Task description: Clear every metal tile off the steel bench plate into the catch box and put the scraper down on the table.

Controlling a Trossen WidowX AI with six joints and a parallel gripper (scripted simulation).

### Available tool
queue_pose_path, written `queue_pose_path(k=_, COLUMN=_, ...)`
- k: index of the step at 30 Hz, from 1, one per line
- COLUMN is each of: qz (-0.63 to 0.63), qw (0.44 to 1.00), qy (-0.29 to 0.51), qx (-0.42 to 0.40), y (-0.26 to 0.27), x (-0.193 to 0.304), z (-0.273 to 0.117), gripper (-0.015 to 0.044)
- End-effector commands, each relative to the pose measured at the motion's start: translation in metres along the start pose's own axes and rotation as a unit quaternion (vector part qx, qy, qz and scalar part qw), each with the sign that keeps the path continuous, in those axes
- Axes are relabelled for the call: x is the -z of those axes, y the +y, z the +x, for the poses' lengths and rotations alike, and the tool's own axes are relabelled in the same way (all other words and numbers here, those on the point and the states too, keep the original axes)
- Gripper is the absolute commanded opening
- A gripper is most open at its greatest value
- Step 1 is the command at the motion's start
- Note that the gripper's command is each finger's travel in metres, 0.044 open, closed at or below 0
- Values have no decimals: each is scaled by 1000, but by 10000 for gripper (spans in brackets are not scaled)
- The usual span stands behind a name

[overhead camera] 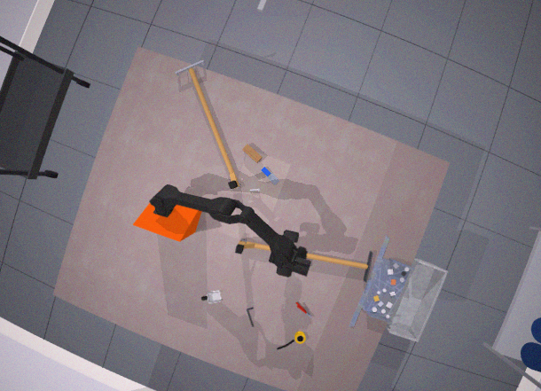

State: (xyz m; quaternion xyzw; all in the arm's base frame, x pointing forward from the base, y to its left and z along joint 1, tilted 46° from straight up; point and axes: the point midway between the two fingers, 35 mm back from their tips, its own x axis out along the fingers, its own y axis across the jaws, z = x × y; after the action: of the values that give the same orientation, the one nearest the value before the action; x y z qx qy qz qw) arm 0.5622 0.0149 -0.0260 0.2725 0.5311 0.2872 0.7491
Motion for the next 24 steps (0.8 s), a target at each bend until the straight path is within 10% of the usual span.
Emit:
queue_pose_path(k=1, qz=-6, qw=1000, qy=-9, qx=3, y=2, x=-5, z=-18, gripper=0)
queue_pose_path(k=24, qz=-2, qw=1000, qy=-10, qx=4, y=-1, x=-5, z=-22, gripper=0)
